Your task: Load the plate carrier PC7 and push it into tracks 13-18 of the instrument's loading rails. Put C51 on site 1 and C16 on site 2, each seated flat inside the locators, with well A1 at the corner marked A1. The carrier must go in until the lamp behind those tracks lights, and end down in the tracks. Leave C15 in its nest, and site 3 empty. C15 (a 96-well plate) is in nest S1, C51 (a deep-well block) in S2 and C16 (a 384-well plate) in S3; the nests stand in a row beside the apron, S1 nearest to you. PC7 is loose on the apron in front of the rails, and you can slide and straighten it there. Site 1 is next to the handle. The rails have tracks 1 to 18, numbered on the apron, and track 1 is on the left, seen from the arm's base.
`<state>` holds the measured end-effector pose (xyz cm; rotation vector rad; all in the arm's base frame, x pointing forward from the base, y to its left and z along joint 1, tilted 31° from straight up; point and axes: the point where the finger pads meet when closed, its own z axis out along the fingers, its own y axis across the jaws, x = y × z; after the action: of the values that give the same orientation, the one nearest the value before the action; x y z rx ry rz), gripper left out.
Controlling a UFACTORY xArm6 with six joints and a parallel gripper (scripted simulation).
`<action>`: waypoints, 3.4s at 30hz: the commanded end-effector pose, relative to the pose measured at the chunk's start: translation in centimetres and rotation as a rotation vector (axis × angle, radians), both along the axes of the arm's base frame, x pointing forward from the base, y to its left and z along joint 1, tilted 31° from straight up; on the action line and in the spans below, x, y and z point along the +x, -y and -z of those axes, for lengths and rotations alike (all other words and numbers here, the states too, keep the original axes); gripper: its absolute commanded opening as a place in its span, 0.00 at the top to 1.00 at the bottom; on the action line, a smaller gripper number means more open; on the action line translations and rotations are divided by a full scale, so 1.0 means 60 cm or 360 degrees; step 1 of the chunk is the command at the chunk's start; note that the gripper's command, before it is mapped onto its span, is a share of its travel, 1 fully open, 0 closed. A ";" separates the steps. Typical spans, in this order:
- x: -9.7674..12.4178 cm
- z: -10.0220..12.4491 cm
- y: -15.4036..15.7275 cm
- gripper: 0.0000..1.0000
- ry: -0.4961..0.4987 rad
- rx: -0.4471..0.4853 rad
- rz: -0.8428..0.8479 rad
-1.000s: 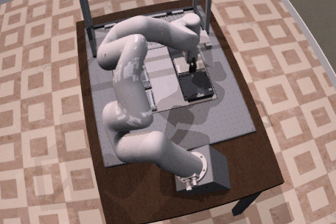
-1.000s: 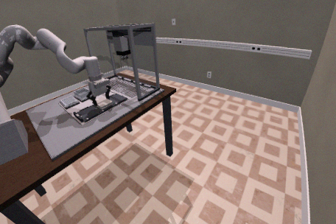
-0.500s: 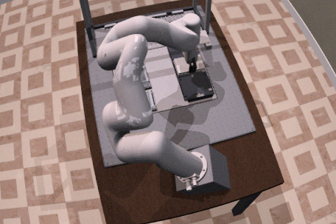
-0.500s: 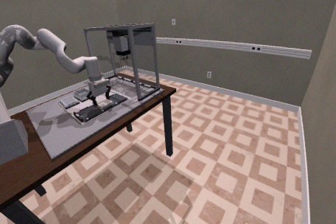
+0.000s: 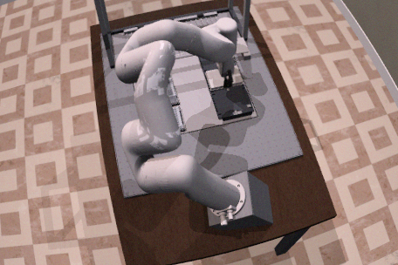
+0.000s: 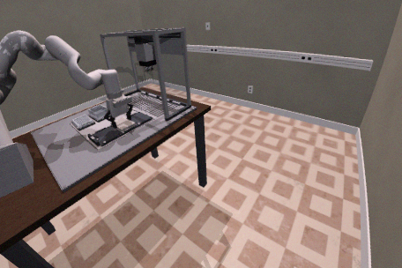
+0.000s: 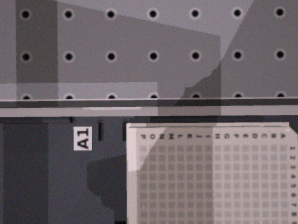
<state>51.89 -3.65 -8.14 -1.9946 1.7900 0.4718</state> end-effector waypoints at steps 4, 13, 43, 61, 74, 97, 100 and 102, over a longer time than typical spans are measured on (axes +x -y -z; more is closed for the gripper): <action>0.003 0.002 -0.001 1.00 0.0007 -0.0002 0.0002; 0.003 0.003 -0.001 1.00 0.0007 -0.0002 0.0002; 0.003 0.004 -0.002 0.00 0.0007 -0.0002 0.0002; 0.003 -0.008 0.005 0.00 0.0007 -0.0002 0.0002; 0.002 -0.034 0.021 0.00 0.0007 -0.0002 0.0002; 0.000 -0.084 0.051 0.00 0.0007 -0.0003 0.0002; 0.000 -0.091 0.055 0.00 0.0007 -0.0003 0.0002; 0.000 -0.096 0.058 0.00 0.0007 -0.0003 0.0002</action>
<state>51.75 -6.79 -2.96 -1.9945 1.7900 0.4714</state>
